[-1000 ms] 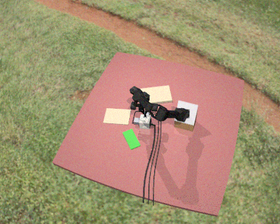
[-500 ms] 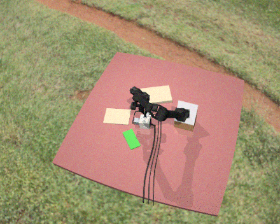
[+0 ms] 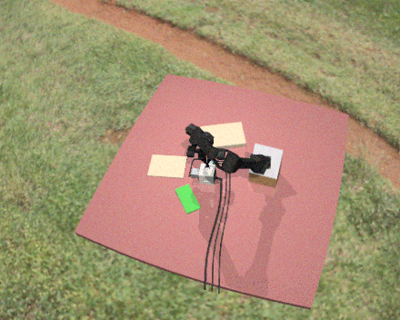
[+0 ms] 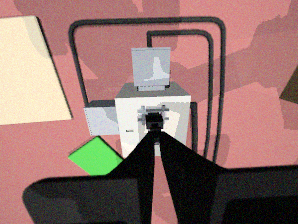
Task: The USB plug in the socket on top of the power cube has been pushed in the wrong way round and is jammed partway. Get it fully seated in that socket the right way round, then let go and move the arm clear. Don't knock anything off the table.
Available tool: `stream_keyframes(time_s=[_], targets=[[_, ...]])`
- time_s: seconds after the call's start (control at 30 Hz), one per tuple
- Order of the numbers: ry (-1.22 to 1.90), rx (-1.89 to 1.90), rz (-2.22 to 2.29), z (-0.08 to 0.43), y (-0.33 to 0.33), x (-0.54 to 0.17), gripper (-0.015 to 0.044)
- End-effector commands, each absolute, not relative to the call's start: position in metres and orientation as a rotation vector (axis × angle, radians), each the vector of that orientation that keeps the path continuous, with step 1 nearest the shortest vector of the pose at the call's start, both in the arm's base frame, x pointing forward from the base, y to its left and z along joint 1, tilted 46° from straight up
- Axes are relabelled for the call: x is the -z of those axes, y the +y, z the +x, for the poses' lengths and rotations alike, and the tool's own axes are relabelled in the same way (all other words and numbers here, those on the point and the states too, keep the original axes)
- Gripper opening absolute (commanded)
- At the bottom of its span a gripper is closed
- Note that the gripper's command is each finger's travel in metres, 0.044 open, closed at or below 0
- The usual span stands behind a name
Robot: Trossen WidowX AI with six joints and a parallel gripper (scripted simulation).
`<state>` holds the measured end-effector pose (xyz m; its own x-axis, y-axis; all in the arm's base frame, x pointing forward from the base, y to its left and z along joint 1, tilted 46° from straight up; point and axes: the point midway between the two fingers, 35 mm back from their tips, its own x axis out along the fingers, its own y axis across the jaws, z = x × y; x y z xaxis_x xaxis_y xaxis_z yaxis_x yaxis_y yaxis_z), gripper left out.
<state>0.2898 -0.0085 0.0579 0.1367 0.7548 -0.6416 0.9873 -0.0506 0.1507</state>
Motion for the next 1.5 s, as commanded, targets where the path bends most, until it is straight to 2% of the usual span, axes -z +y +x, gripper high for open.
stream_keyframes(time_s=[0.0,1.47], targets=[[1.671,0.537,1.864,0.2900,-0.0077,-0.0572,0.0000],[1.671,0.537,1.864,0.2908,-0.0039,-0.0536,0.0000]])
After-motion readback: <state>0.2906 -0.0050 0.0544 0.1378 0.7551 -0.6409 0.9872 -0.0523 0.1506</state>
